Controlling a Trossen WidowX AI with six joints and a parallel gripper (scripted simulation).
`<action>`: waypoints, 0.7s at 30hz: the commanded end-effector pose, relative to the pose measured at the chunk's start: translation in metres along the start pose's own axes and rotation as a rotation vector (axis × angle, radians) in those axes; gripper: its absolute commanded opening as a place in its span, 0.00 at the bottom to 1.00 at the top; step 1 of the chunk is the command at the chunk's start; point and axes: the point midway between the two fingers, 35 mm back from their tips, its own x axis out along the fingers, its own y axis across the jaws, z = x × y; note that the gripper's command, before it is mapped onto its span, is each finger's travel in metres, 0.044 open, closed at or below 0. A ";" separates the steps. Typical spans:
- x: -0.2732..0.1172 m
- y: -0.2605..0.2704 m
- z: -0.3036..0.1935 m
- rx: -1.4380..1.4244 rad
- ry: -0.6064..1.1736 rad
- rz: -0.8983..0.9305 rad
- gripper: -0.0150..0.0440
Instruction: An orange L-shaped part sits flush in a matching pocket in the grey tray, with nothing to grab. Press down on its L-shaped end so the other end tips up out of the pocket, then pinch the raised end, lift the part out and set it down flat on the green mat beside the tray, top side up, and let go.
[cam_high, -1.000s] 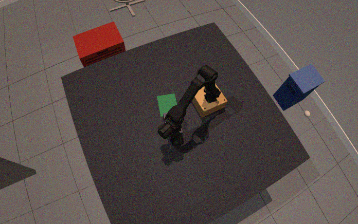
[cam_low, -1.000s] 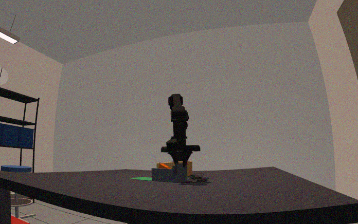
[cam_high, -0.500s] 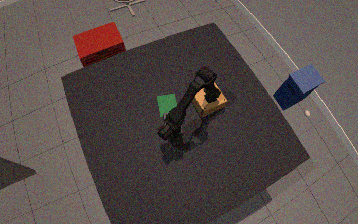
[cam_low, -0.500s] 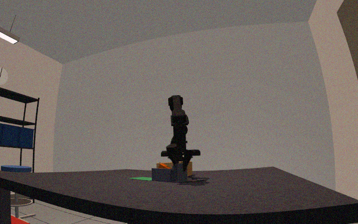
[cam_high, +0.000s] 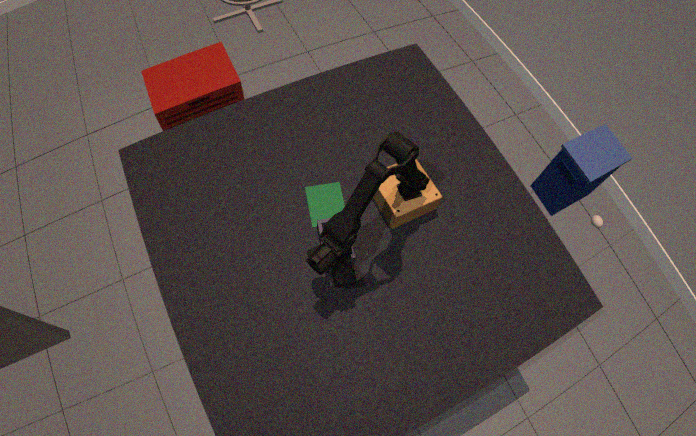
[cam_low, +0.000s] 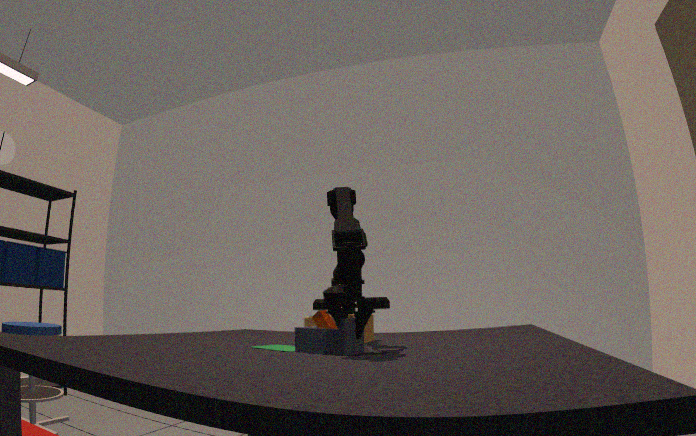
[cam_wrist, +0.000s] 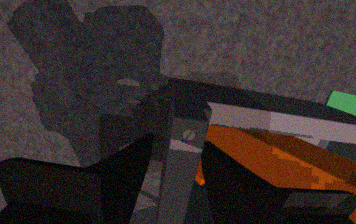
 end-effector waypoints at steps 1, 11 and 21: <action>0.000 0.000 0.000 0.000 0.000 0.000 0.56; -0.007 0.007 0.000 -0.003 -0.001 -0.002 0.56; -0.059 0.008 0.004 -0.004 -0.002 -0.004 0.56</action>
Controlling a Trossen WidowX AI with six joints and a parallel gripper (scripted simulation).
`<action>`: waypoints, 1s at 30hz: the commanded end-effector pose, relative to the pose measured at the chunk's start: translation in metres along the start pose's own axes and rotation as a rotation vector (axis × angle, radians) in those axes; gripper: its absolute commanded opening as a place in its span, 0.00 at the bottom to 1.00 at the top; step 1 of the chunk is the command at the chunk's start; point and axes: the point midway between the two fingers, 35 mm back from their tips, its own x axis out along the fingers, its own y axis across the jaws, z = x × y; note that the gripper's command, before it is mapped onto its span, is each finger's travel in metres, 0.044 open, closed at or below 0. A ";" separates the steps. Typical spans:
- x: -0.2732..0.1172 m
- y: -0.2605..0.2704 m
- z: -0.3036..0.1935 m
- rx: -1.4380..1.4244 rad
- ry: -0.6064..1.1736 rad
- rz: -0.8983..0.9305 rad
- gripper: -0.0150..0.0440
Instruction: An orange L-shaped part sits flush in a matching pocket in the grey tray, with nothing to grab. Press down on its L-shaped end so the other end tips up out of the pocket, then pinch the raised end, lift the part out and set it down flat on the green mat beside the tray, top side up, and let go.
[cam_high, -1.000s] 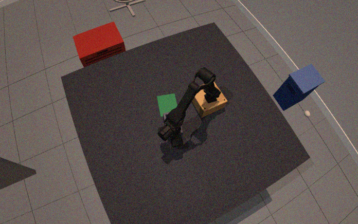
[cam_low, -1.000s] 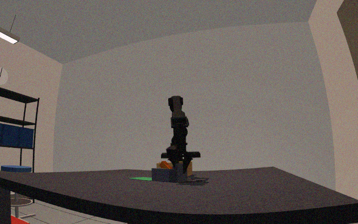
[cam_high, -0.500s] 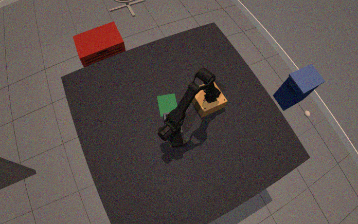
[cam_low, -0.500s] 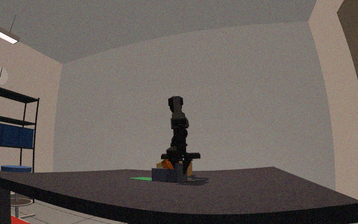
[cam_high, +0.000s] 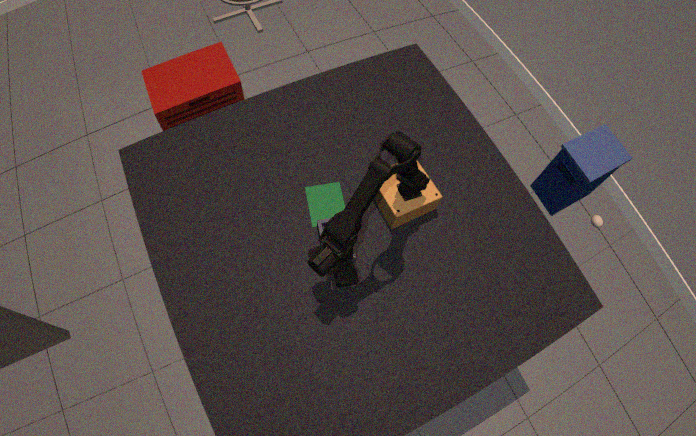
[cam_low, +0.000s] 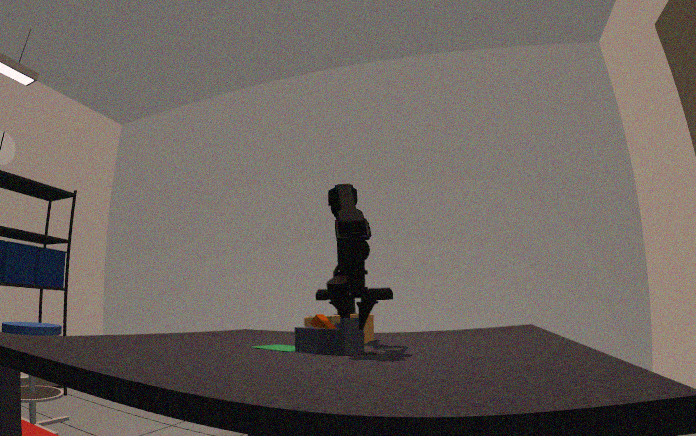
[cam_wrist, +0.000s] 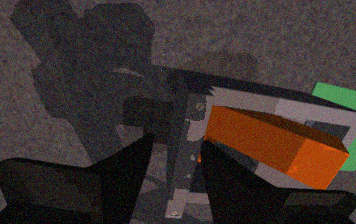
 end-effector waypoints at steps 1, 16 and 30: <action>-0.050 -0.002 0.005 0.005 -0.026 0.015 0.56; -0.083 -0.006 0.003 0.010 -0.038 0.029 0.56; -0.083 -0.006 0.003 0.010 -0.038 0.029 0.56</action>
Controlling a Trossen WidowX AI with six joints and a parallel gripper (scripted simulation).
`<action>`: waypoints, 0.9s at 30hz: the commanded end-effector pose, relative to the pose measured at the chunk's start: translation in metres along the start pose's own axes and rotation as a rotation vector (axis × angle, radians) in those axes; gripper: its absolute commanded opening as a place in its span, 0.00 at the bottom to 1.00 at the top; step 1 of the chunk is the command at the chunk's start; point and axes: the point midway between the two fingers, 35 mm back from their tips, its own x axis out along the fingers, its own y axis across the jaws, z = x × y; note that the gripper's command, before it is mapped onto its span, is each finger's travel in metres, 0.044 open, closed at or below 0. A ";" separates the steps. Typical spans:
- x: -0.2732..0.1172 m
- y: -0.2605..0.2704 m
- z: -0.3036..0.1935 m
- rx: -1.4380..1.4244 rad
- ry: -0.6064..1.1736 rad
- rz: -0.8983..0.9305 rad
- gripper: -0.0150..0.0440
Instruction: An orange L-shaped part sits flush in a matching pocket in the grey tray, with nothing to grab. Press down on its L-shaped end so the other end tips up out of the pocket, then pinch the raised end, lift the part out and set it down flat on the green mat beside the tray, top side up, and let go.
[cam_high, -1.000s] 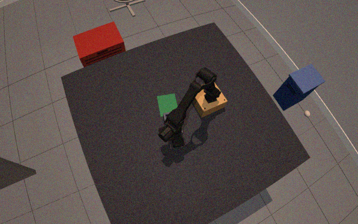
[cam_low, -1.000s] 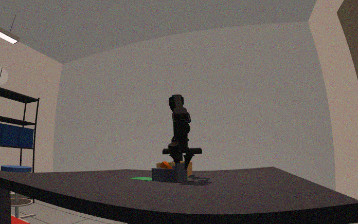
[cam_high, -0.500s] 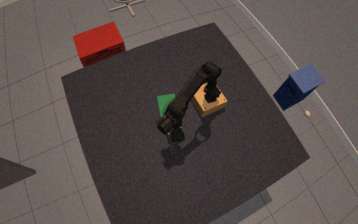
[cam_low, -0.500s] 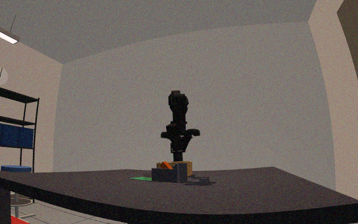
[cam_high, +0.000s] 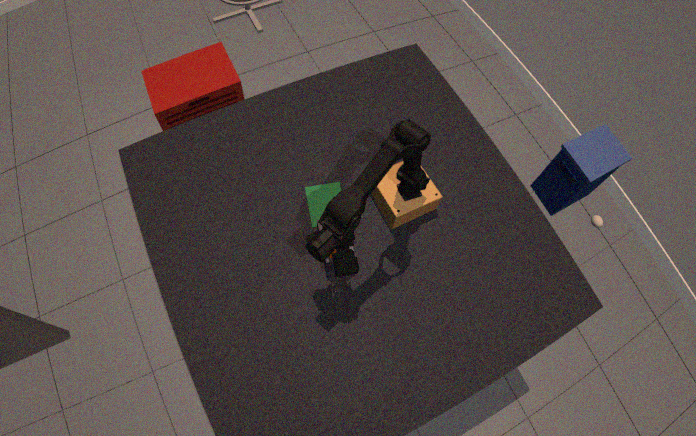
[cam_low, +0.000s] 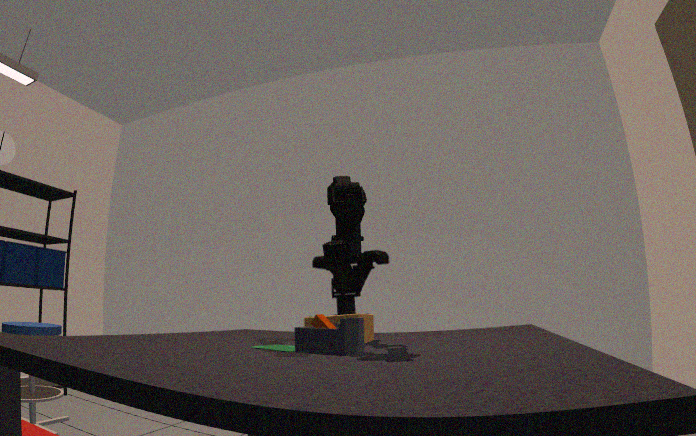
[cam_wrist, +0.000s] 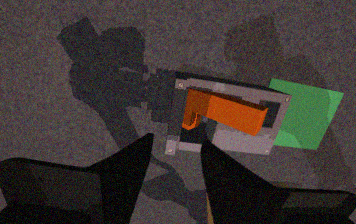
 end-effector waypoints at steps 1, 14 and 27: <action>-0.001 0.000 0.001 0.000 -0.003 0.002 0.56; -0.001 -0.031 0.007 -0.615 0.002 -0.006 0.73; -0.001 -0.079 0.010 -1.576 0.021 -0.009 0.73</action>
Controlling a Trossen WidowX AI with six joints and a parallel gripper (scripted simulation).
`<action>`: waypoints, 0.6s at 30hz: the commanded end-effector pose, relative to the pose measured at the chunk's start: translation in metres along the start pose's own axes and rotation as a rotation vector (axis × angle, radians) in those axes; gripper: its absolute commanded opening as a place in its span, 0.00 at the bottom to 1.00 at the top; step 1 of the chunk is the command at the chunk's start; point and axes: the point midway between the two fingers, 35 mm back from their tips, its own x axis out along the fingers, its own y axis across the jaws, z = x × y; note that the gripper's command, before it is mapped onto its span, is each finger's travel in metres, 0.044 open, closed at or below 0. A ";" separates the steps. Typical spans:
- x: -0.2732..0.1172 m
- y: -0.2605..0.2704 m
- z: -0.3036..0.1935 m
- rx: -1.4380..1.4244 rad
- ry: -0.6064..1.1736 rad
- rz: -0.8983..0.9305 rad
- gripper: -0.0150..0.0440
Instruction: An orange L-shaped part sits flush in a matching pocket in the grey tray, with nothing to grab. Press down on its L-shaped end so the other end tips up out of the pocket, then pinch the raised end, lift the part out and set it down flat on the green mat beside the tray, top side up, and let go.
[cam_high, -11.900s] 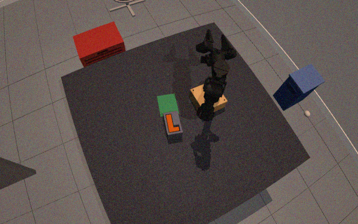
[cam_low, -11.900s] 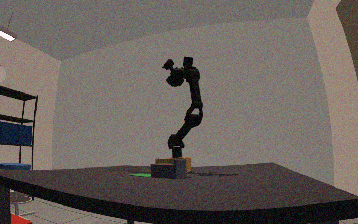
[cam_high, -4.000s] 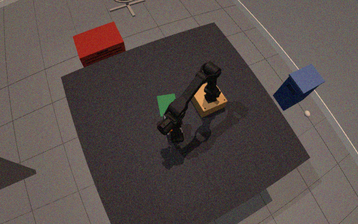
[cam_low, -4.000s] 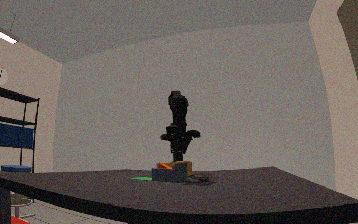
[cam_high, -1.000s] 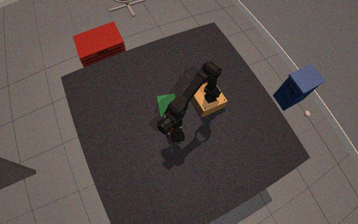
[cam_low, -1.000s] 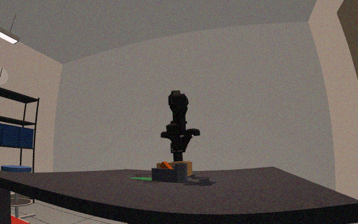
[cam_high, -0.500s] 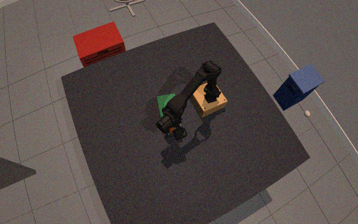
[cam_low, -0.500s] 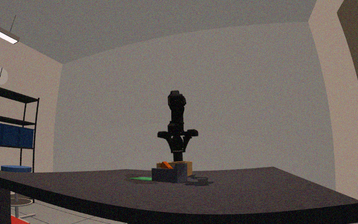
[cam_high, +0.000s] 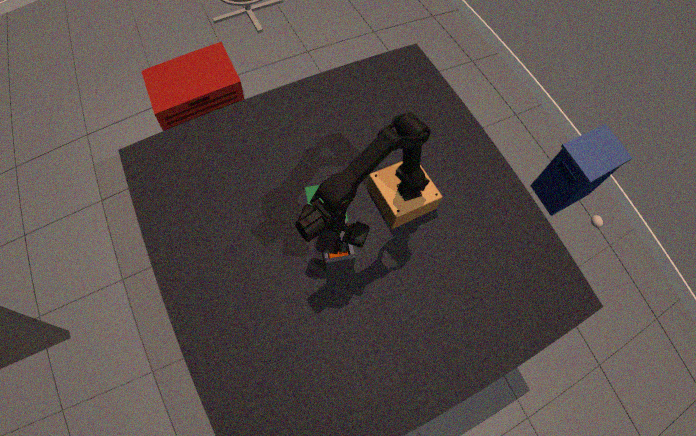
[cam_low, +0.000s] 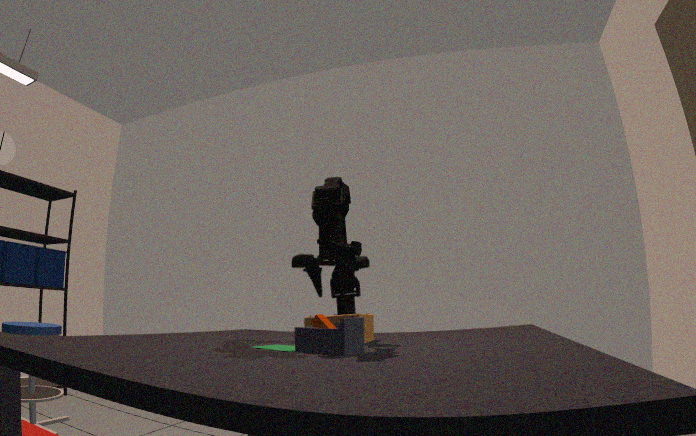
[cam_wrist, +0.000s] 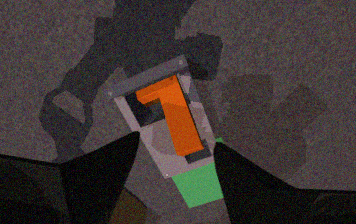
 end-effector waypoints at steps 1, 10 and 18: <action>-0.003 -0.016 -0.026 -0.555 0.009 -0.011 0.73; -0.003 -0.016 -0.026 -0.555 0.009 -0.011 0.73; 0.023 -0.016 -0.026 -0.555 0.009 -0.011 0.73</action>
